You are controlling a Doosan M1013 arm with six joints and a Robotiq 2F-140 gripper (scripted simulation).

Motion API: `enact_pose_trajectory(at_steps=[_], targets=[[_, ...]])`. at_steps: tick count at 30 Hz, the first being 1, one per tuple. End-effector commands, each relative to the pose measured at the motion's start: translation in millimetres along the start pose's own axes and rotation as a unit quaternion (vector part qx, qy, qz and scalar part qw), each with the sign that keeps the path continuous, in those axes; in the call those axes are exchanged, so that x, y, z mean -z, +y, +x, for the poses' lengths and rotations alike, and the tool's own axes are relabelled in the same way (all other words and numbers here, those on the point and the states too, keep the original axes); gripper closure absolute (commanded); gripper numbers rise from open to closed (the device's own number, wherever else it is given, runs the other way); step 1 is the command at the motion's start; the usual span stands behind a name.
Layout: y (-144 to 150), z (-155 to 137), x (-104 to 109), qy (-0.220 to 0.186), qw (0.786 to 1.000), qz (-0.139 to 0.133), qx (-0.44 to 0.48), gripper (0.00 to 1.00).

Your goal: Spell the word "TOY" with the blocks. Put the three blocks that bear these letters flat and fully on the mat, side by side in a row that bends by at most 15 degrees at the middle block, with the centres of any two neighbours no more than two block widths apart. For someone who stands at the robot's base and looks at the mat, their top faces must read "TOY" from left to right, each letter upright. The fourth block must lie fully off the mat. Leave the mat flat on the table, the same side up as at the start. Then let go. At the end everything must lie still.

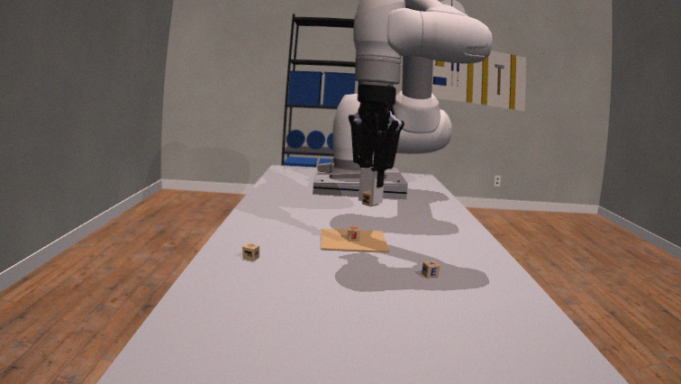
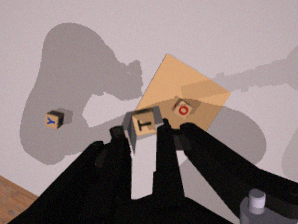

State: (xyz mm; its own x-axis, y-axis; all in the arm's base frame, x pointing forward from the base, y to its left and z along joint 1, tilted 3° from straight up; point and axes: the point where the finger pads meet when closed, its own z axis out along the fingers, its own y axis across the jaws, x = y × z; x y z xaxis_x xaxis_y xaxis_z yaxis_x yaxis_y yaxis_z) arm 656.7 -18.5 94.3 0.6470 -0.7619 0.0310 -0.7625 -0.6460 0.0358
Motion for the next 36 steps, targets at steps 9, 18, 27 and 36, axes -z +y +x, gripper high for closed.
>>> enact_pose_trajectory(at_steps=[9, 18, 27, 36], targets=[[14, -25, 2, 0.004, 0.985, 0.001, -0.173, 0.87], [23, -39, 2, 0.004, 0.963, 0.002, -0.269, 0.87], [33, -54, 1, 0.004, 0.926, 0.002, -0.378, 0.87], [34, -55, 1, 0.004, 0.925, 0.002, -0.380, 0.87]])
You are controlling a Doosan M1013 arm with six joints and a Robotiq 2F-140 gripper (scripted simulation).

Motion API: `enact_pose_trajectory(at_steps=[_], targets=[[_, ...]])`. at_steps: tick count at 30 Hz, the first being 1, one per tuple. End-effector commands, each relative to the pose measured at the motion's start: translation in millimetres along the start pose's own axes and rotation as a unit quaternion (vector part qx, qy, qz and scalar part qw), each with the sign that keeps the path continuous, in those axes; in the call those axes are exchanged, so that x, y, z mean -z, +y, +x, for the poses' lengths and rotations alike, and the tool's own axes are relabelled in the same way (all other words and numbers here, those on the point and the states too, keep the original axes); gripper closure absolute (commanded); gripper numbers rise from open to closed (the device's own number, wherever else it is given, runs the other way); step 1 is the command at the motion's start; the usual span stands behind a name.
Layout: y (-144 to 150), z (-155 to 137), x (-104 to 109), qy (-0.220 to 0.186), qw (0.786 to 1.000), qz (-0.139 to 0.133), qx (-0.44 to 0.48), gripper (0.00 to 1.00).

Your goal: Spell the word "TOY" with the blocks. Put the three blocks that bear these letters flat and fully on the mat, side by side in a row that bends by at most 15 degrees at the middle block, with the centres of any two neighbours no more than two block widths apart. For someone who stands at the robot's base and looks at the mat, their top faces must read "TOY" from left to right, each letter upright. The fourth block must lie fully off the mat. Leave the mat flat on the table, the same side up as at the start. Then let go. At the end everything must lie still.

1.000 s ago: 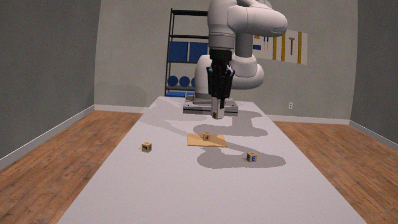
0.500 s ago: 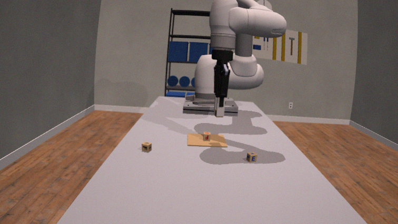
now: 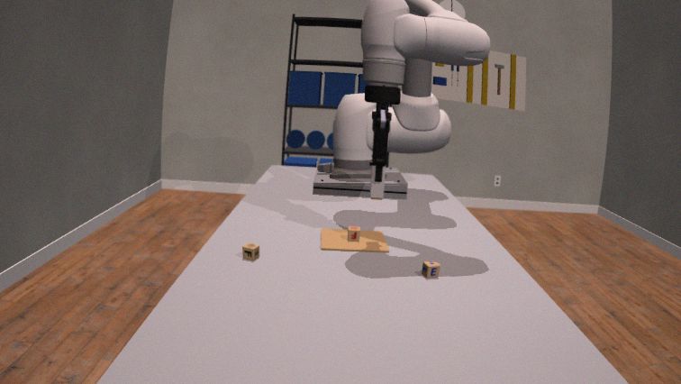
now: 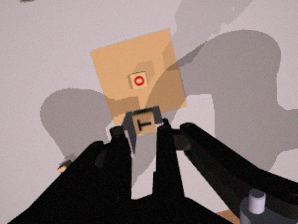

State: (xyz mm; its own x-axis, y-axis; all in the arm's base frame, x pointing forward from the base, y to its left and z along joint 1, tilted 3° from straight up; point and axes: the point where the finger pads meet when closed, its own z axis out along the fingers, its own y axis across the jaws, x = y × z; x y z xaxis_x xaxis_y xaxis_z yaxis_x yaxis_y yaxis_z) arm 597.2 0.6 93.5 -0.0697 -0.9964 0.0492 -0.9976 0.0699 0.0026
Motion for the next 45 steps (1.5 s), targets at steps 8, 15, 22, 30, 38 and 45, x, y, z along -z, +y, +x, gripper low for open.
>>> enact_pose_trajectory(at_steps=[8, 15, 22, 30, 38, 45], targets=[[2, -1, 0, 0.002, 1.000, 0.003, -0.003, 0.87], [1, -1, -13, 0.002, 1.000, 0.003, -0.003, 0.87], [1, -1, -39, 0.002, 1.000, 0.003, -0.003, 0.87], [1, -1, -76, 0.002, 1.000, 0.003, -0.003, 0.87], [1, -1, -92, 0.002, 1.000, 0.003, -0.003, 0.87], [1, -1, -95, 0.002, 1.000, 0.003, -0.003, 0.87]])
